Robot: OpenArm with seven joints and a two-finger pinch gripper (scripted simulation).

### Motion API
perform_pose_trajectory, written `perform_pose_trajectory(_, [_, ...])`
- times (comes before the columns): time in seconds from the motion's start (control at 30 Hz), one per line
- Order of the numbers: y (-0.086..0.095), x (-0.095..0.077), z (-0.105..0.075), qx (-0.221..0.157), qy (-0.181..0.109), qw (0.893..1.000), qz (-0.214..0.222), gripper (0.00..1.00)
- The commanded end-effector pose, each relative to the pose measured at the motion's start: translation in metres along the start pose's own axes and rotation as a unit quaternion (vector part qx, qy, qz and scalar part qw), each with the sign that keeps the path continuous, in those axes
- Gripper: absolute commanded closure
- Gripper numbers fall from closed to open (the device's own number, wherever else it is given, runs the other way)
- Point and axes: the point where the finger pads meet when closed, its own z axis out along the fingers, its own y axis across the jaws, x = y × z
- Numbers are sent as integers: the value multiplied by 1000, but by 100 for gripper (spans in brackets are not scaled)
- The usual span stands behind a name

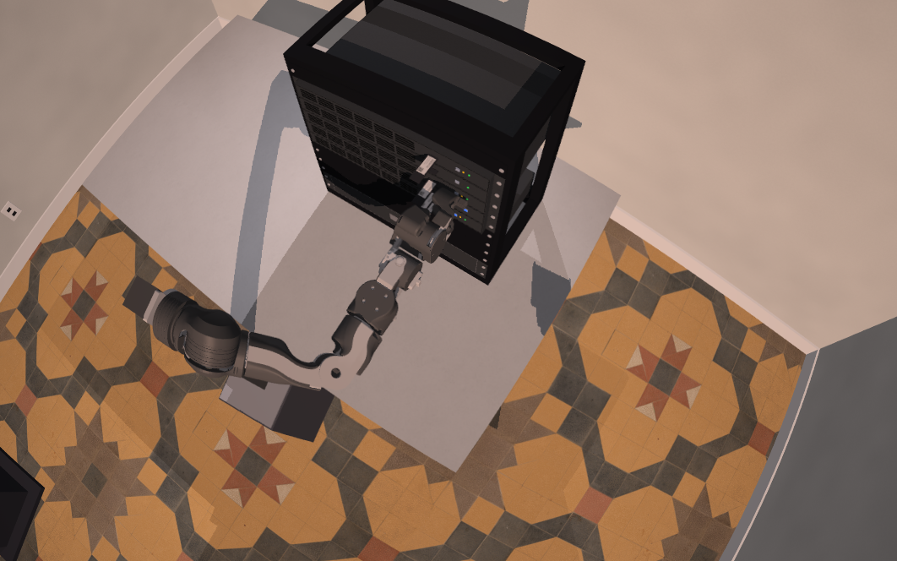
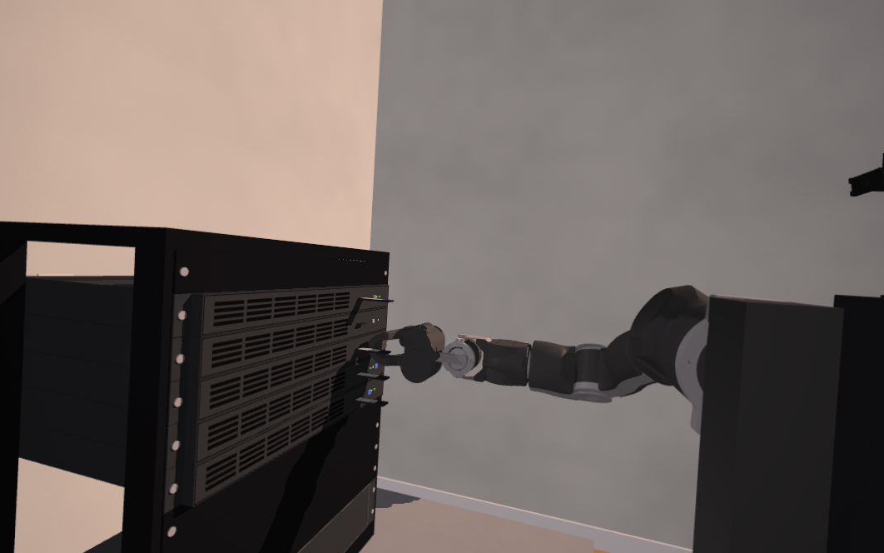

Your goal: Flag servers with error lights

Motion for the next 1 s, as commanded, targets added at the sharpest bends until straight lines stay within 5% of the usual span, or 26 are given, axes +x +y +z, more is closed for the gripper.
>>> perform_pose_trajectory(0.0, [-2,2,1,4,3,1000,0,100])
perform_pose_trajectory(0.97, [-2,3,2,4,3,1000,0,100])
